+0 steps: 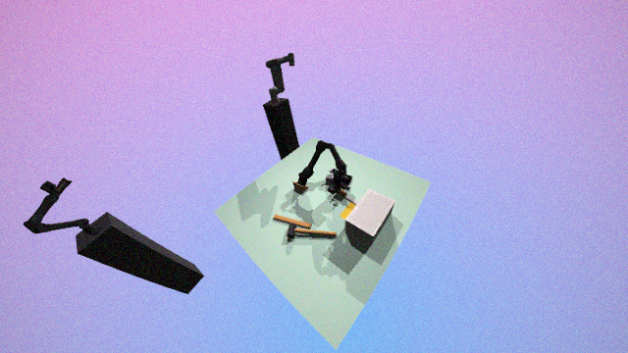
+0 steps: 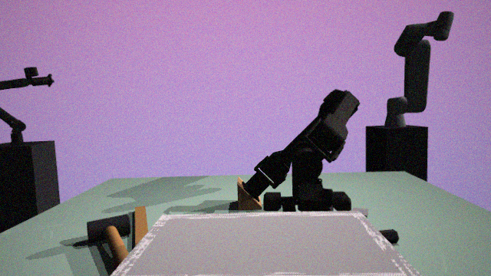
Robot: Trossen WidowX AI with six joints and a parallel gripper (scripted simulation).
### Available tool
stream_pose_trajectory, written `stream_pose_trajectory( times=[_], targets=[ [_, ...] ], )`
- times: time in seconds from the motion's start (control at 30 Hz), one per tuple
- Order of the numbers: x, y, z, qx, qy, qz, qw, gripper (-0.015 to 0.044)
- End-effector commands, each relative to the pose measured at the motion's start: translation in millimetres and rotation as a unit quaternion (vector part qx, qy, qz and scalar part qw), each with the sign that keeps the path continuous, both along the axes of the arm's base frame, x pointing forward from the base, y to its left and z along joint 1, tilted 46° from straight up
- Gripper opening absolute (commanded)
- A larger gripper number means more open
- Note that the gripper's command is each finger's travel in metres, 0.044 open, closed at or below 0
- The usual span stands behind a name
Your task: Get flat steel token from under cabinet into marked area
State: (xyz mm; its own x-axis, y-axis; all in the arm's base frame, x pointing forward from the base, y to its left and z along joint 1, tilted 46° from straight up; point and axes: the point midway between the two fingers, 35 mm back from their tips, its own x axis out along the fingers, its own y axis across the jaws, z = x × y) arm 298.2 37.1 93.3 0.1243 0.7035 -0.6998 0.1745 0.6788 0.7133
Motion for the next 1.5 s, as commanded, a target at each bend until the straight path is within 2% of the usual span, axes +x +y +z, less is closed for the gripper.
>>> stream_pose_trajectory(
  times=[0.0,1.47],
  targets=[
    [6,-2,0,0.001,0.001,-0.003,1.000,0.0000],
    [53,-12,-1,0.001,0.000,-0.003,1.000,0.0000]
  ],
)
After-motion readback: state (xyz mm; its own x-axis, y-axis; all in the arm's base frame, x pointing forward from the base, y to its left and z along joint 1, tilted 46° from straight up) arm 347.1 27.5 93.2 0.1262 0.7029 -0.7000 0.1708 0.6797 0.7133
